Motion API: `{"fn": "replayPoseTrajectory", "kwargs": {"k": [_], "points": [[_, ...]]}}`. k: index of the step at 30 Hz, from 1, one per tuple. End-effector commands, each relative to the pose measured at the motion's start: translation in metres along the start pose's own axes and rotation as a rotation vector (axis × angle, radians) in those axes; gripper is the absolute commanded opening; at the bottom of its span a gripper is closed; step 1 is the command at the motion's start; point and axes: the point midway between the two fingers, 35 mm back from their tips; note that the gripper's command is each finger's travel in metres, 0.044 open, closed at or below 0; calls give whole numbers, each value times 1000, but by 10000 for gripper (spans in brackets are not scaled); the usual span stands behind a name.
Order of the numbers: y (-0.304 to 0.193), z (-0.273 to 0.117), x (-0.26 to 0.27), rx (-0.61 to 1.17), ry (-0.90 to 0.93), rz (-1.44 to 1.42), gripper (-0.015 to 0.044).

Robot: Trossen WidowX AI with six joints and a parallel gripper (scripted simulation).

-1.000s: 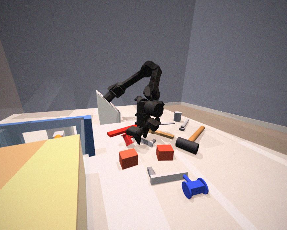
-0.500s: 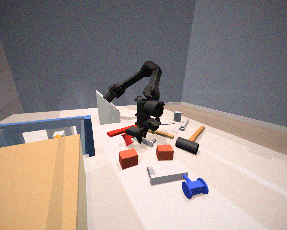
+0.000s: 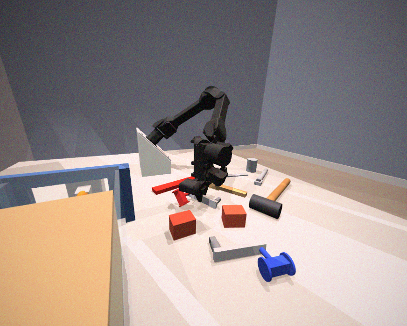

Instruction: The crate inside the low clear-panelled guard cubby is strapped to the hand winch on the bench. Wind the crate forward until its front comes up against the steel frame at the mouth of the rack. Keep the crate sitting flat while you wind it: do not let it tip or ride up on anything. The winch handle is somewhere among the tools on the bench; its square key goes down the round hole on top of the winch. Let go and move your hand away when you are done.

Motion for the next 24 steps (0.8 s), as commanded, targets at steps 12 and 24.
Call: {"fn": "replayPoseTrajectory", "kwargs": {"k": [12, 24], "points": [[1, -3, 0, 1, -1, -2, 0], [0, -153, 0, 6, -9, 1, 0]]}}
Point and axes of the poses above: the point midway between the two fingers, 35 mm back from their tips, its own z axis out along the fingers, its own x axis across the jaws, y = z × x, and after that the axes turned 8 degrees about z, right-handed
